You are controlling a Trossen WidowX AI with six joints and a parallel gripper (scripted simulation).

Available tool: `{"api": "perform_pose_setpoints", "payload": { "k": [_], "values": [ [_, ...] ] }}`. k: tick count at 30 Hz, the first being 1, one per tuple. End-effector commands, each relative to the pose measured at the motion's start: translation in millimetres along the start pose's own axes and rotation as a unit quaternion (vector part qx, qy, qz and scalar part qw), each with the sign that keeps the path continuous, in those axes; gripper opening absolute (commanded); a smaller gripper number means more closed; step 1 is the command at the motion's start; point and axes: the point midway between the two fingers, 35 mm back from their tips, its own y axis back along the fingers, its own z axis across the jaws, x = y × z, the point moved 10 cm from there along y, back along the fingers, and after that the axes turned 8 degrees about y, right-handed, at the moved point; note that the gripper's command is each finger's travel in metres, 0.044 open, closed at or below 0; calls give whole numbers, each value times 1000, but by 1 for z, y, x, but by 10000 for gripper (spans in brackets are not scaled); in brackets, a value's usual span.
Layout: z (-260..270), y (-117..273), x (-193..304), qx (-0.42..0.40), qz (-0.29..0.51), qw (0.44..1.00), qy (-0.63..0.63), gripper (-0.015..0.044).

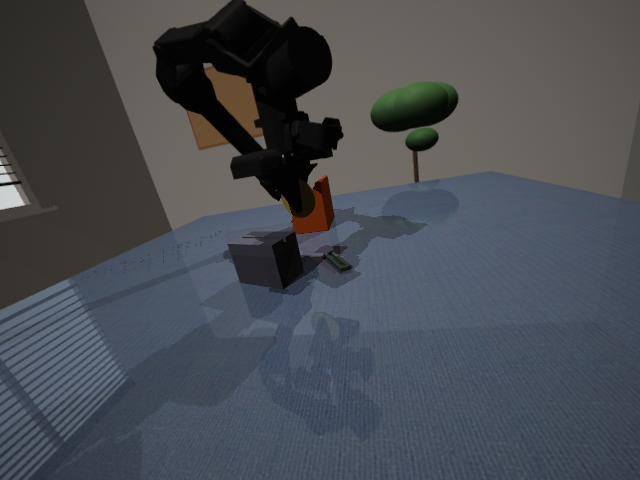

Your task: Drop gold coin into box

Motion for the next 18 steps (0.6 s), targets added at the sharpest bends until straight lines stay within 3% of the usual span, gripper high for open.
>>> {"api": "perform_pose_setpoints", "payload": {
  "k": [1, 18],
  "values": [
    [-6, 2, 11, 4, -1, 1000, 0, 0],
    [-27, 2, 49, 4, 1, 1000, -2, 0]
  ]
}}
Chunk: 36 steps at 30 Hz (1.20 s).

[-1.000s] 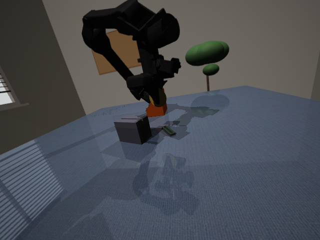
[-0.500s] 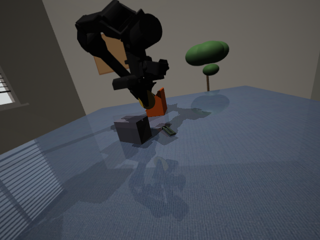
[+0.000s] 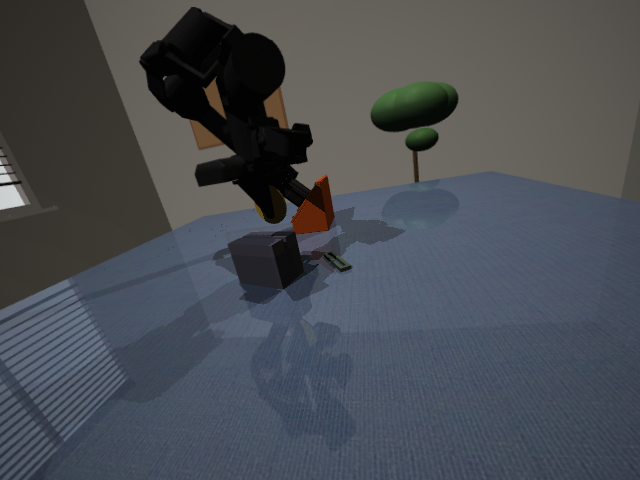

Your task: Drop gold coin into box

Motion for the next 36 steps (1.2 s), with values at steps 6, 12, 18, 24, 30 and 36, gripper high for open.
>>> {"api": "perform_pose_setpoints", "payload": {
  "k": [6, 12, 18, 24, 30, 36],
  "values": [
    [-9, 1, 22, 4, 2, 1000, 0, 0],
    [-9, 0, 20, 1, 2, 1000, 0, 0],
    [-9, -1, 19, 0, 2, 1000, -1, 0],
    [-11, 1, 22, 0, 2, 1000, -1, 0],
    [-12, 3, 24, 0, 2, 1000, 0, 0],
    [-13, 3, 26, 0, 2, 1000, 1, 0]
  ]
}}
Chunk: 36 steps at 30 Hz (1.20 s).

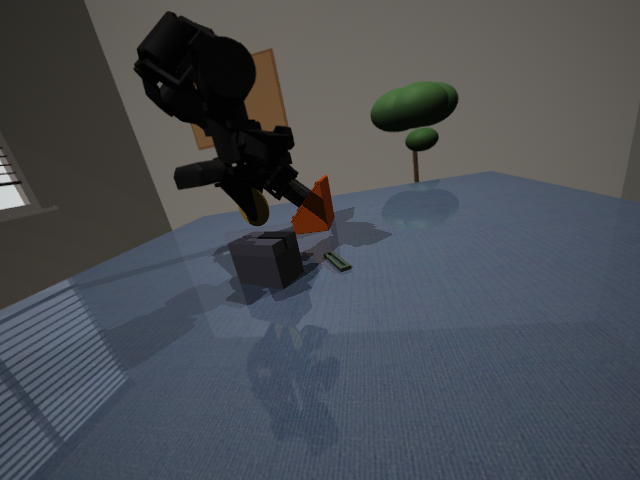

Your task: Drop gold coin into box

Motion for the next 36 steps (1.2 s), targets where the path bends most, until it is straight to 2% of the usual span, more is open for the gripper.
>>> {"api": "perform_pose_setpoints", "payload": {
  "k": [1, 36],
  "values": [
    [0, 1, 3, 2, 0, 1000, 2, 0],
    [-1, -14, 2, 0, 0, 1000, 1, 0]
  ]
}}
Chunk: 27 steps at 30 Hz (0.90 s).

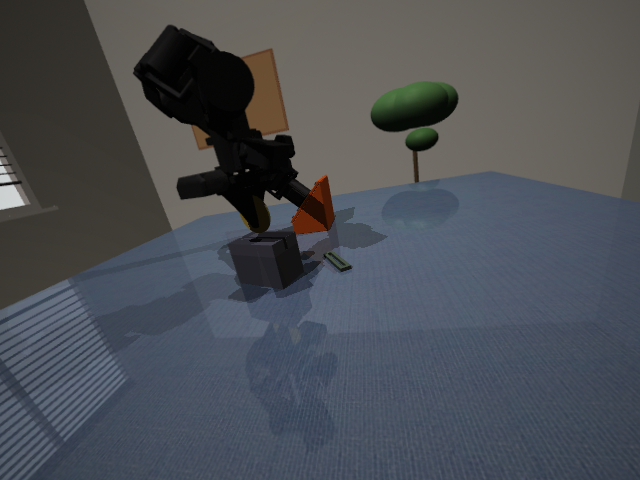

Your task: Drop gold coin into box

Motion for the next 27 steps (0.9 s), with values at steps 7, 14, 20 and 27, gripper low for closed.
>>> {"api": "perform_pose_setpoints", "payload": {
  "k": [7, 14, 20, 27],
  "values": [
    [0, -6, 0, 3, 1, 1000, 1, 0],
    [0, -5, 0, 0, 0, 1000, 0, 131],
    [0, -5, 0, 0, 0, 1000, 0, 161],
    [0, 1, 0, 0, 0, 1000, 0, 239]
  ]
}}
